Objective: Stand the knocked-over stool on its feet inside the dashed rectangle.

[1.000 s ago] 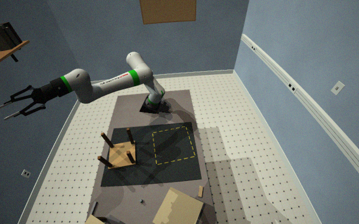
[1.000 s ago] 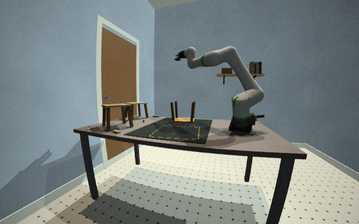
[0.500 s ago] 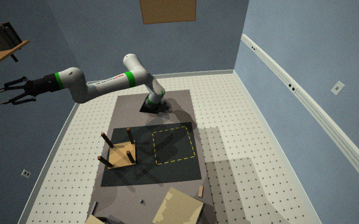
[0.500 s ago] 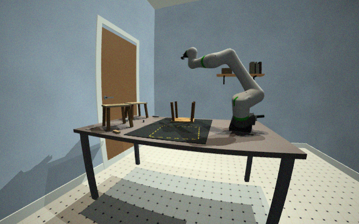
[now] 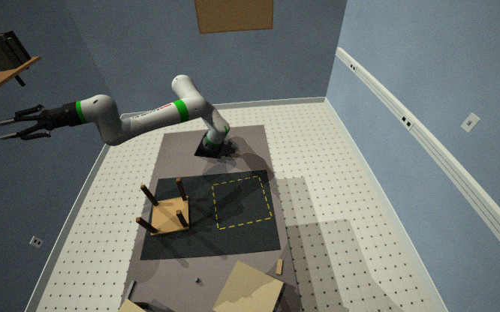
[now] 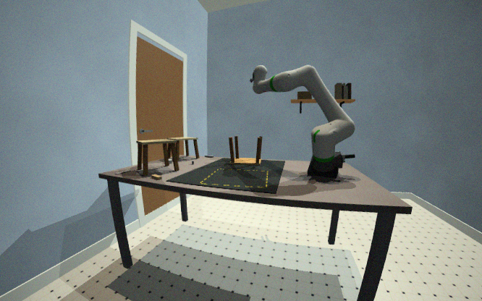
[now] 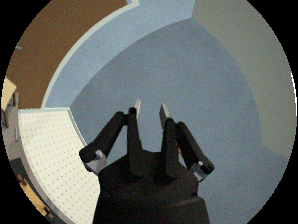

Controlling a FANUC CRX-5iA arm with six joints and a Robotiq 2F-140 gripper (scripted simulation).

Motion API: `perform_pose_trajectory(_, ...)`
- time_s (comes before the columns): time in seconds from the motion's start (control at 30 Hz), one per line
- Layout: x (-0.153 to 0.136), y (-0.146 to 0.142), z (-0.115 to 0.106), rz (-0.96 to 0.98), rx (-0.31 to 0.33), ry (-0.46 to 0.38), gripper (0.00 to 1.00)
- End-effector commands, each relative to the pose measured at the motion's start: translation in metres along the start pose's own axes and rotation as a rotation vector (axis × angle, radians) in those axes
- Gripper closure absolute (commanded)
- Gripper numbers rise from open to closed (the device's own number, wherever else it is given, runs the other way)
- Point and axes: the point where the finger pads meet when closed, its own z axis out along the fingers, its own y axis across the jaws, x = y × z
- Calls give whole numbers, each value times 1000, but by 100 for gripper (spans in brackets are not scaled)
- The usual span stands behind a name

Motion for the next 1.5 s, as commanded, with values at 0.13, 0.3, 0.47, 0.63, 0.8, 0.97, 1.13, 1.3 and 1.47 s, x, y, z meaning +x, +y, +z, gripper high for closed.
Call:
perform_pose_trajectory(0.13, 1, 2, -1, 1, 9, -14, 62)
perform_pose_trajectory(0.3, -44, 14, 1, 98, -18, -115, 62)
perform_pose_trajectory(0.47, -90, 17, -1, 191, -36, -219, 62)
perform_pose_trajectory(0.63, -137, 14, -7, 279, -45, -325, 62)
perform_pose_trajectory(0.8, -181, 3, -17, 360, -46, -433, 62)
perform_pose_trajectory(0.97, -222, -13, -31, 435, -39, -540, 62)
perform_pose_trajectory(1.13, -287, -56, -65, 564, -6, -751, 62)
perform_pose_trajectory(1.3, -318, -84, -89, 618, 20, -853, 62)
perform_pose_trajectory(1.47, -352, -133, -131, 702, 83, -1045, 62)
